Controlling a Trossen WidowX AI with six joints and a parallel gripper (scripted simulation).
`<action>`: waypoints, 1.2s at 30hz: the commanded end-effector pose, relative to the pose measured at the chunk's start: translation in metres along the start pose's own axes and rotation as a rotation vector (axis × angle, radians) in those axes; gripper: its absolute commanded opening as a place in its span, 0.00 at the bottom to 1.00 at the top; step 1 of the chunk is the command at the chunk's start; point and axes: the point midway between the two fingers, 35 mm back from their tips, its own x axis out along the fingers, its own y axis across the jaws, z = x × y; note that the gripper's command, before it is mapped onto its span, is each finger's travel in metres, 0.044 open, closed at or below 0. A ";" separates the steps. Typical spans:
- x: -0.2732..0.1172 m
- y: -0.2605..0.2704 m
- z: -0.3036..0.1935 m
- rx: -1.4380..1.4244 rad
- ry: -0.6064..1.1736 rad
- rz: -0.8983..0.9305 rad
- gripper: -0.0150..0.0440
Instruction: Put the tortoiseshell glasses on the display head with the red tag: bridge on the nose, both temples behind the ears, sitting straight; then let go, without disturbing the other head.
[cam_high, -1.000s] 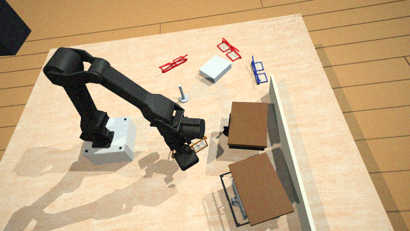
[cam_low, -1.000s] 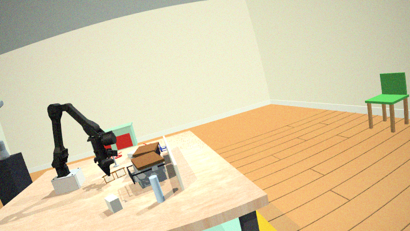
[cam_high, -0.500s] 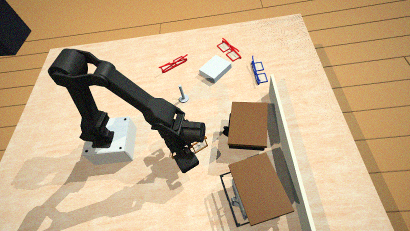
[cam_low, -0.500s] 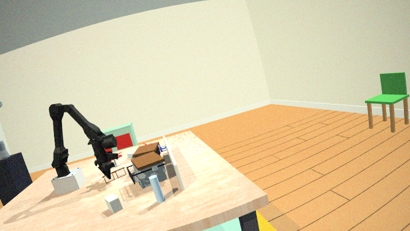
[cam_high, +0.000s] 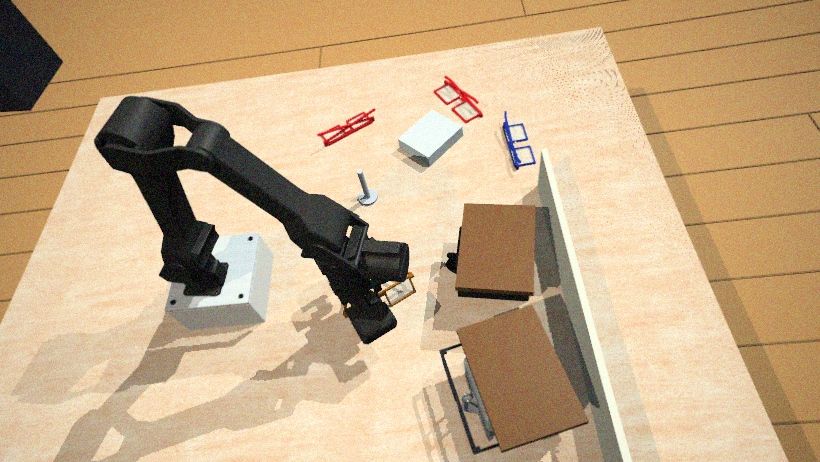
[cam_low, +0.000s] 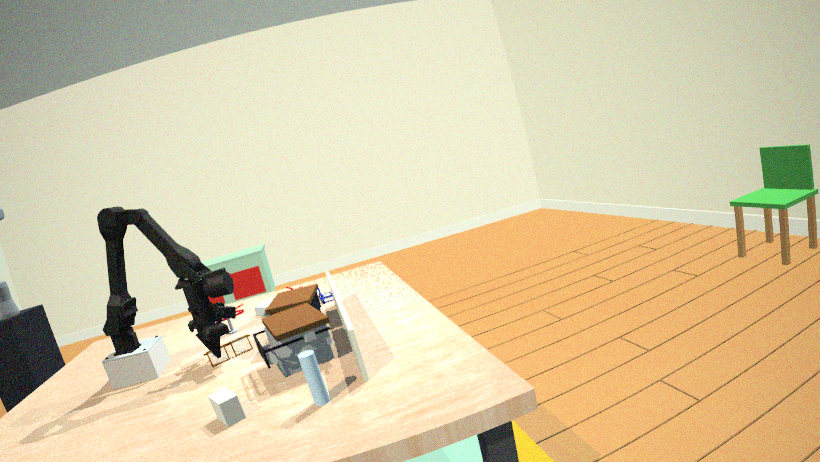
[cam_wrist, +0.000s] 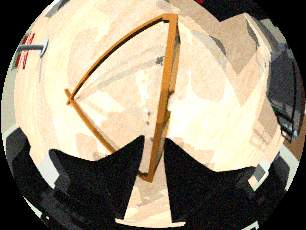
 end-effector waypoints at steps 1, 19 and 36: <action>0.000 0.000 0.000 0.000 0.000 0.000 0.37; -0.007 -0.001 0.001 0.000 -0.001 0.000 0.25; -0.104 -0.005 0.002 0.001 -0.001 0.006 0.25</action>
